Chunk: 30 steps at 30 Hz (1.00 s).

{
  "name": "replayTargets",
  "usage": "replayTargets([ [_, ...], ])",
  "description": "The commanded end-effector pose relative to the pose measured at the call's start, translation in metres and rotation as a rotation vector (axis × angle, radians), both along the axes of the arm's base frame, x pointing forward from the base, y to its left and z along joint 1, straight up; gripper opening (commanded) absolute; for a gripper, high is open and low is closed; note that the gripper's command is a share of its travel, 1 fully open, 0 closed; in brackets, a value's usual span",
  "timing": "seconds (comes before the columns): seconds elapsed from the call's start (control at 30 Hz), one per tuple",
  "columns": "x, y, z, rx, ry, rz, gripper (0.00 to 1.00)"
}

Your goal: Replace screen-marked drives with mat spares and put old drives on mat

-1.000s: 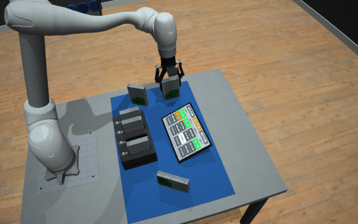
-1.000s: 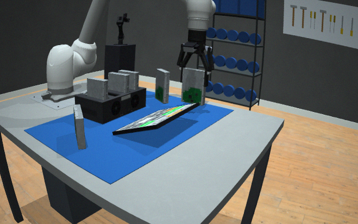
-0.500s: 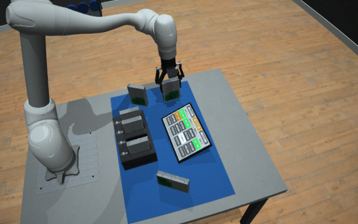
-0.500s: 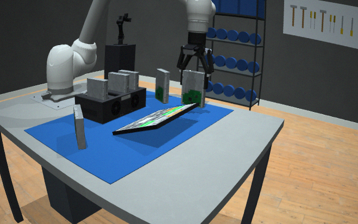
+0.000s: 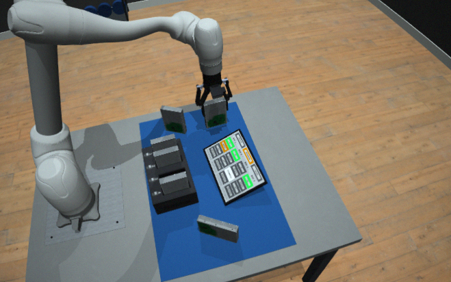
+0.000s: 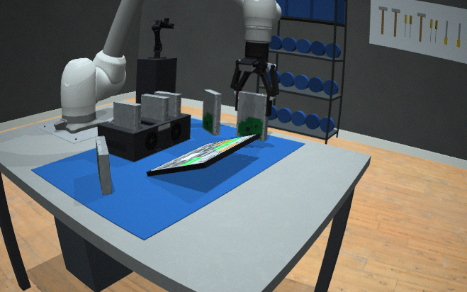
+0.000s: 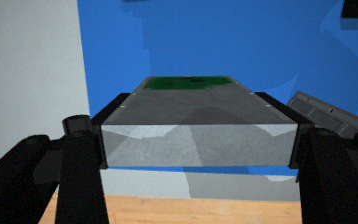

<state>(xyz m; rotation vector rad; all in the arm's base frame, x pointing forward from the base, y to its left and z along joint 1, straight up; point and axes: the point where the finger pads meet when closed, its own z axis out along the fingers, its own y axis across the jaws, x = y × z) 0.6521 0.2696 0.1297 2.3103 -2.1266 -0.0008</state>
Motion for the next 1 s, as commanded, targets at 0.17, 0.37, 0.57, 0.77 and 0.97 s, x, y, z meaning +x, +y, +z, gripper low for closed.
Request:
replayTargets([
  [0.17,0.0003,0.0002,0.0008,0.001,-0.001,0.0,0.1],
  [0.37,0.0003,0.0002,0.0006,0.001,-0.001,0.0,0.1],
  [0.57,0.0003,0.0002,-0.0002,0.001,-0.001,0.0,0.1],
  [0.77,0.0003,0.0002,-0.0013,0.001,-0.001,0.0,0.1],
  [0.97,0.0003,0.0002,-0.0028,0.001,-0.001,0.0,0.1],
])
